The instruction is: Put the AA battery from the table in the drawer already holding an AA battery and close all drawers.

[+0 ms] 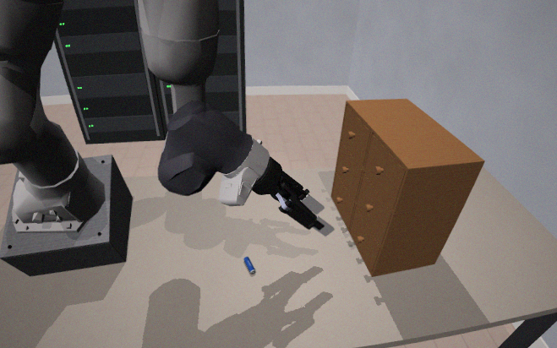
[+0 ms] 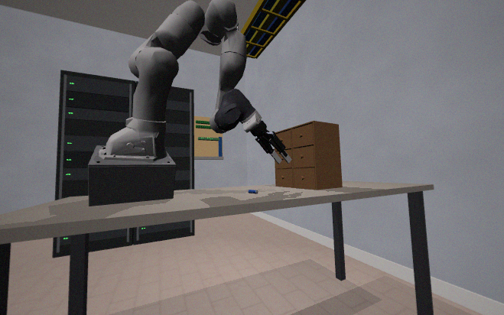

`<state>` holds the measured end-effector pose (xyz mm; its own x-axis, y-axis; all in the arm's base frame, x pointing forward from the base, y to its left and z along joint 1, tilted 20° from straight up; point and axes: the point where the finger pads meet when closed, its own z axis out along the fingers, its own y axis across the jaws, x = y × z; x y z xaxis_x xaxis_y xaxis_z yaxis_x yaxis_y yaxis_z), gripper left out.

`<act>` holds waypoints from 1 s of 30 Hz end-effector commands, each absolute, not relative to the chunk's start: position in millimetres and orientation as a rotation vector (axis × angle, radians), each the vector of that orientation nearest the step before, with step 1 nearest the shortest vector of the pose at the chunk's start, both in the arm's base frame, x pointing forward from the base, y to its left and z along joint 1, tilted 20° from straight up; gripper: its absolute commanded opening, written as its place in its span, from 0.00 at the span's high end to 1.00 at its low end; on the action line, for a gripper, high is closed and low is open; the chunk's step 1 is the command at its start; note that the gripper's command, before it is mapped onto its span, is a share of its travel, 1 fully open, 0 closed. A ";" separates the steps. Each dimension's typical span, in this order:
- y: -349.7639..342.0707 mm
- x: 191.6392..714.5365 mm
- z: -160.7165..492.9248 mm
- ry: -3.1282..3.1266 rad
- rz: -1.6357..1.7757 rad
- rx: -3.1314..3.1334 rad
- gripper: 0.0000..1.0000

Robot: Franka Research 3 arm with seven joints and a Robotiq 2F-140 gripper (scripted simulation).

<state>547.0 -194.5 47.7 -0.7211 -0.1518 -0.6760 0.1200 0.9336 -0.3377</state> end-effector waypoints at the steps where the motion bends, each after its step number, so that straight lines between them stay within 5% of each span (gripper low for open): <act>1: -195.3 549.3 51.5 2.316 -0.475 -0.032 0.80; 30: -214.4 581.8 11.3 2.316 -0.475 -0.032 0.80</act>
<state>573.8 -211.1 21.1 -0.7165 -0.1776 -0.6746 0.1091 0.9266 -0.3598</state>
